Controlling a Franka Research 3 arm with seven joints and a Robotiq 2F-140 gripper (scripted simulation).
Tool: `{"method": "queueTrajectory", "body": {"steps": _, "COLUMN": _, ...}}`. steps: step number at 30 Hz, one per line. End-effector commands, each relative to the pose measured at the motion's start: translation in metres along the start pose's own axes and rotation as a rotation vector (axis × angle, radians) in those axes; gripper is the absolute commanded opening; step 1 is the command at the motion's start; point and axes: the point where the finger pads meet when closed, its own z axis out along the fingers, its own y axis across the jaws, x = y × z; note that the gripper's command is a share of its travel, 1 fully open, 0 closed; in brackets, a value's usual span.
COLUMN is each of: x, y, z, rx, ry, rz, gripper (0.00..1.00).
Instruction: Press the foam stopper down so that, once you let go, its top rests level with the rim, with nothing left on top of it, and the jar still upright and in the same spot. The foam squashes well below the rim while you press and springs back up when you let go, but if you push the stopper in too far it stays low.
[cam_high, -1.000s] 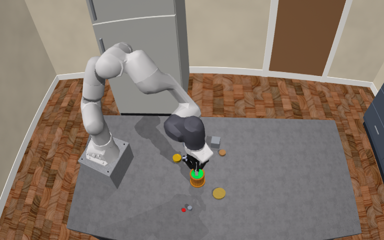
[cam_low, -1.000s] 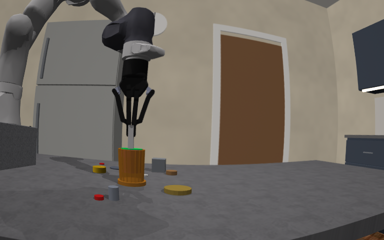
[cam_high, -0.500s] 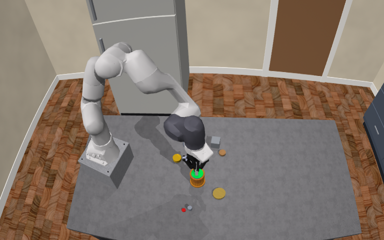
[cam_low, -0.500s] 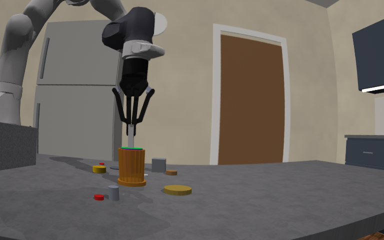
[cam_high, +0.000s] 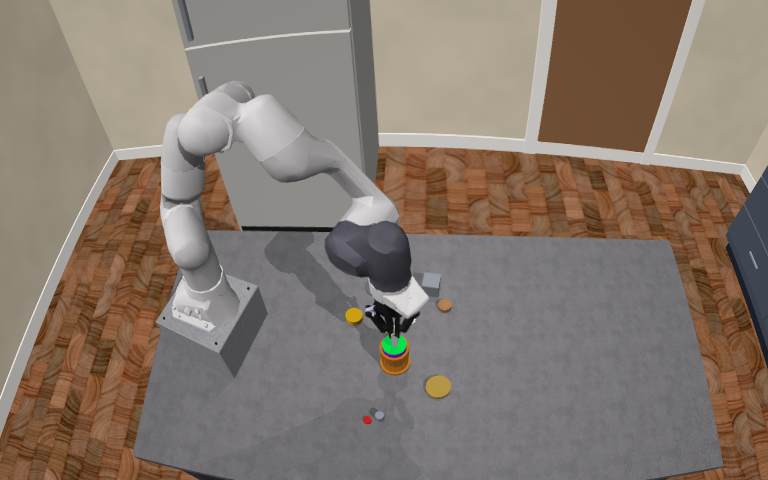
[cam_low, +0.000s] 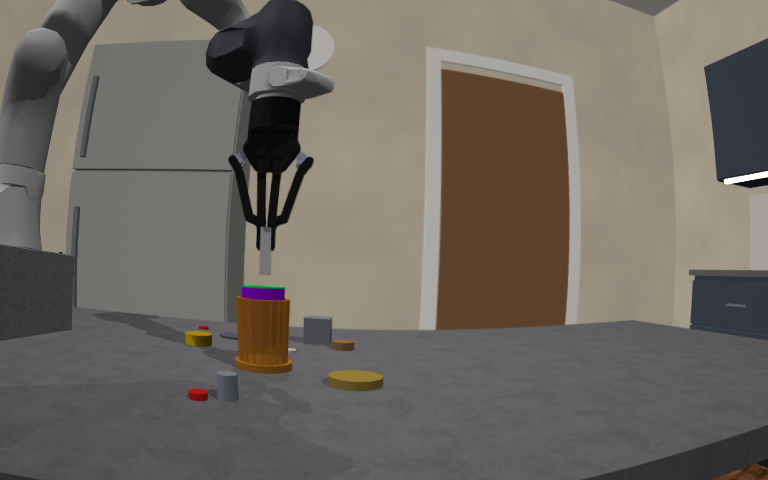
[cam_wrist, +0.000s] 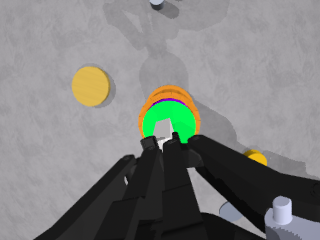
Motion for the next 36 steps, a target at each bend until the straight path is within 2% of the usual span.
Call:
{"method": "queueTrajectory", "body": {"steps": 1, "x": -0.0008, "y": 0.0026, "z": -0.0083, "rx": -0.014, "ry": 0.0, "rz": 0.024, "gripper": 0.0}}
{"method": "queueTrajectory", "body": {"steps": 10, "x": -0.0007, "y": 0.0017, "z": -0.0156, "rx": -0.014, "ry": 0.0, "rz": 0.024, "gripper": 0.0}}
{"method": "queueTrajectory", "body": {"steps": 36, "x": -0.0009, "y": 0.0014, "z": -0.0149, "rx": -0.014, "ry": 0.0, "rz": 0.024, "gripper": 0.0}}
